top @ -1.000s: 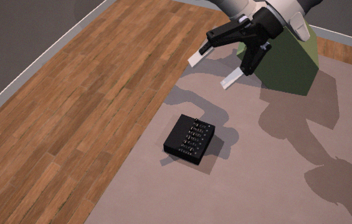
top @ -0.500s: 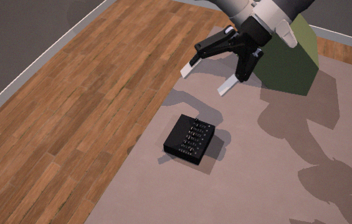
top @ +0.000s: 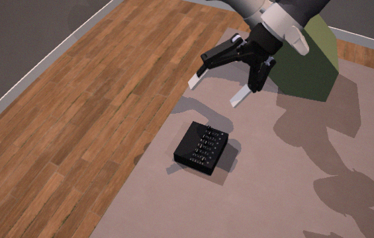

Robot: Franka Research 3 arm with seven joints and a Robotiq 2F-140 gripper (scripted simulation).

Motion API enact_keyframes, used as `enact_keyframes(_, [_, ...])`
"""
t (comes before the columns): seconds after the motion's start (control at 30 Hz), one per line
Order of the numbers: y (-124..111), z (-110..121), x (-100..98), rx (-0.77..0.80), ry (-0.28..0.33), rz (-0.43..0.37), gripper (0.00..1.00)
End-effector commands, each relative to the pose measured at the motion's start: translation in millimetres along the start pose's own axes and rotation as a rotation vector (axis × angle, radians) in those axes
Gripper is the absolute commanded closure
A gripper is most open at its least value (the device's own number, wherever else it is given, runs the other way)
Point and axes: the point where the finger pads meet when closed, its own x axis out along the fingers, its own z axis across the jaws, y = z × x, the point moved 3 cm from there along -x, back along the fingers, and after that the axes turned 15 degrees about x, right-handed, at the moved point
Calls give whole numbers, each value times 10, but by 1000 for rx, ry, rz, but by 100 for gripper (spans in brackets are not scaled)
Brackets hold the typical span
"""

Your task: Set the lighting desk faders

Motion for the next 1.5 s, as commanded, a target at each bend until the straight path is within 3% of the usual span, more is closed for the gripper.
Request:
enact_keyframes(0.0, [12,-18,-17,17,8,7,0])
enact_keyframes(0.17, [12,-18,-17,17,8,7,0])
enact_keyframes(0.2, [-210,-156,453,122,133,-74,0])
enact_keyframes(0.87, [-210,-156,453,122,133,-74,0])
enact_keyframes(0.9, [-441,-301,826,232,245,-153,0])
enact_keyframes(1.43, [-441,-301,826,232,245,-153,0])
enact_keyframes(1.47, [-659,-438,1110,338,339,-228,0])
